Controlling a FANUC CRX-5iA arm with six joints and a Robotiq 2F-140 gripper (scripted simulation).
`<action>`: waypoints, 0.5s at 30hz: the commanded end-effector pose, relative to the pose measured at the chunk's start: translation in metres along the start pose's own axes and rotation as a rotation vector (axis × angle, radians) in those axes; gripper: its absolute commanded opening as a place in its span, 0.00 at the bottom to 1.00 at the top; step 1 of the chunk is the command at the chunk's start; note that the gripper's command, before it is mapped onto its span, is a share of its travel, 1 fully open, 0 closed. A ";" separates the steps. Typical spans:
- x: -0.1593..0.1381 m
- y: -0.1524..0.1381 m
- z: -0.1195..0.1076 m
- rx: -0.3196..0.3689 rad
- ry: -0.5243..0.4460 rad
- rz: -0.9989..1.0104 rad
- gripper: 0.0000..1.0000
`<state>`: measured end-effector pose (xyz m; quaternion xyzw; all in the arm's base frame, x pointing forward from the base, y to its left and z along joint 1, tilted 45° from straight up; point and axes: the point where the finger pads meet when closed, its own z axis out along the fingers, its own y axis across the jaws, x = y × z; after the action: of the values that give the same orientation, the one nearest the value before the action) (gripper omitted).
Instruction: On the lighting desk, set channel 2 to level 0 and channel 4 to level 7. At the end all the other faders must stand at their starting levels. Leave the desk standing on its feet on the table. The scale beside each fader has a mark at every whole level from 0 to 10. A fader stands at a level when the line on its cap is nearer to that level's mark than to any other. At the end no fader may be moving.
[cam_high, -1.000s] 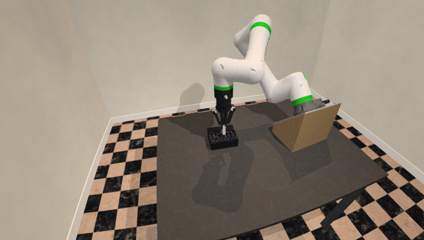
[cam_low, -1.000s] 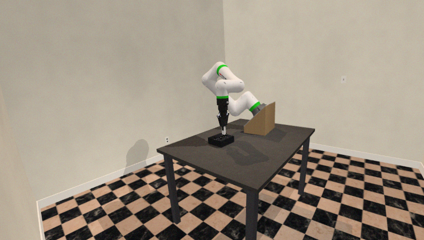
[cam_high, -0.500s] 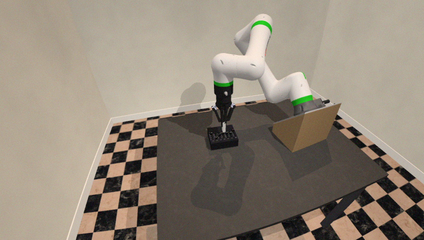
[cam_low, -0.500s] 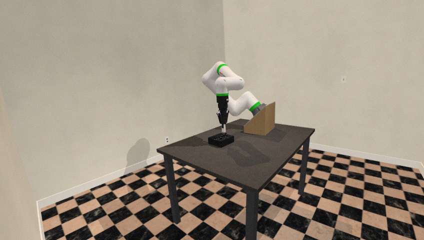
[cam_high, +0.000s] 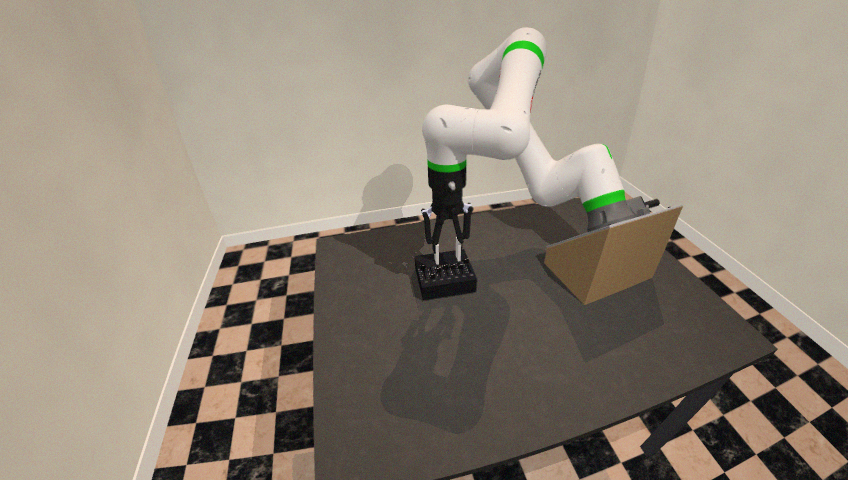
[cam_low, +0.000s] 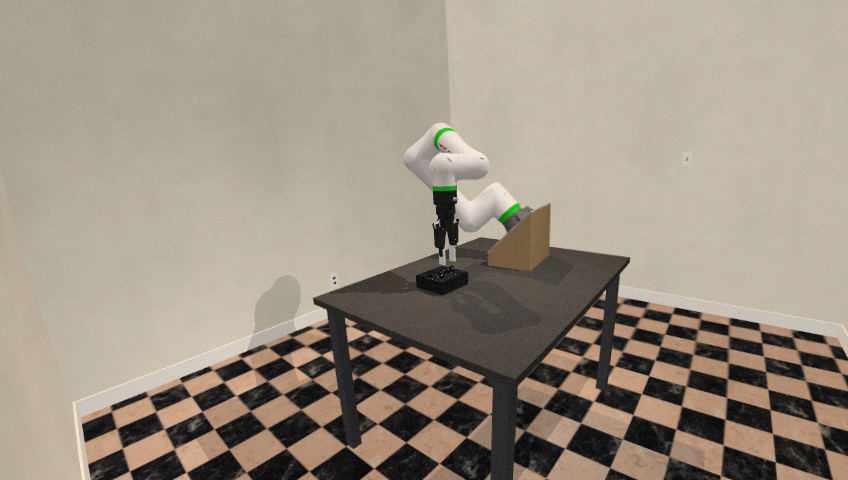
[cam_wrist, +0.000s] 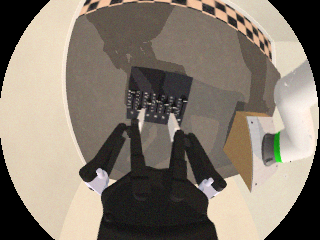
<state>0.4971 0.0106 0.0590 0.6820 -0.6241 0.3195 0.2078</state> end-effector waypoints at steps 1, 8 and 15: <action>0.000 0.000 -0.005 0.000 0.000 0.000 1.00; 0.000 0.000 -0.025 0.000 0.000 0.000 1.00; 0.000 0.000 -0.048 0.000 0.000 0.000 1.00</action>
<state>0.4897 0.0392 0.0888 0.6821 -0.6241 0.3195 0.2077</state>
